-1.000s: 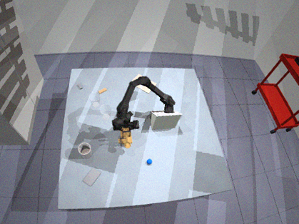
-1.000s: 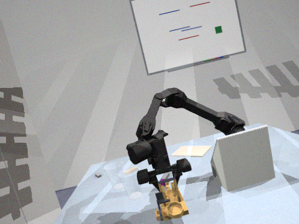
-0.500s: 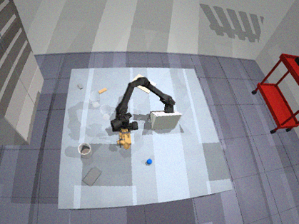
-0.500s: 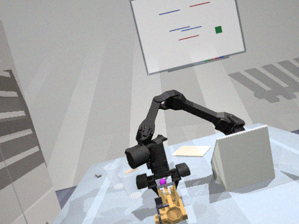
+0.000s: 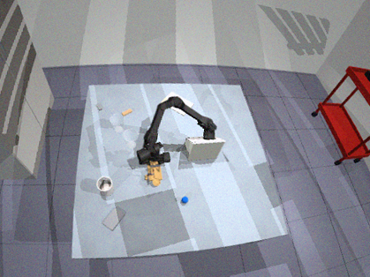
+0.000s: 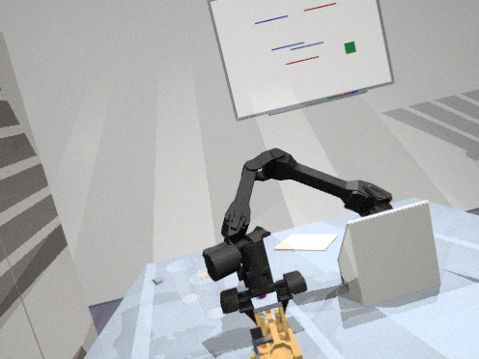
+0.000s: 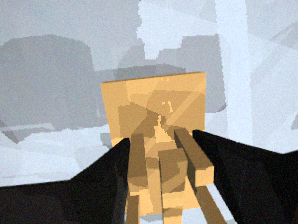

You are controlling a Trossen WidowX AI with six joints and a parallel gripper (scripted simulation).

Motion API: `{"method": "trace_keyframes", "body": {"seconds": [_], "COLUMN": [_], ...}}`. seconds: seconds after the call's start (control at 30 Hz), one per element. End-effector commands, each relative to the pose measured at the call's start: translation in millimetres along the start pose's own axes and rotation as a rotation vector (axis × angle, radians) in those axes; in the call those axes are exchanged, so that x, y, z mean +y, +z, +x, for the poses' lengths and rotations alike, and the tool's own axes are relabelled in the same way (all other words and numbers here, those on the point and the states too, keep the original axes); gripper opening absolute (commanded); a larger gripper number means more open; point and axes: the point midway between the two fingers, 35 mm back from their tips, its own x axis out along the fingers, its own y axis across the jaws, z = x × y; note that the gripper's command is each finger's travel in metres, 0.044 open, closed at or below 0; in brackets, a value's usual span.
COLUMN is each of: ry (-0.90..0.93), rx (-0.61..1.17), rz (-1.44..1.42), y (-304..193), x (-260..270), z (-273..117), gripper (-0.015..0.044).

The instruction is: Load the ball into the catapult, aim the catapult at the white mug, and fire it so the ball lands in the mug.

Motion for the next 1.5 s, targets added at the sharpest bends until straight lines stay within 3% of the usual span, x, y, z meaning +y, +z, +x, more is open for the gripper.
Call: {"method": "trace_keyframes", "body": {"seconds": [0.0,0.2,0.67,0.77,0.9,0.97,1.03,1.33,1.47], "ry": [0.007,0.001,0.001,0.002,0.001,0.001,0.006,0.006,0.006], "rx": [-0.003,0.000,0.000,0.004,0.006,0.005,0.000,0.002,0.000], "rz": [-0.005,0.001,0.001,0.000,-0.002,-0.002,-0.010,-0.007,-0.006], "y": [-1,0,0,-2,-2,-1,-3,0,1], "x": [0,0,0,3,1,0,1,-2,-1], "z": [5,2,2,-22,-88,-99,-79,-91,-49], "gripper": [0.0000,0.0000,0.0368,0.0440,0.0440,0.0440,0.0440,0.0440,0.0440]}}
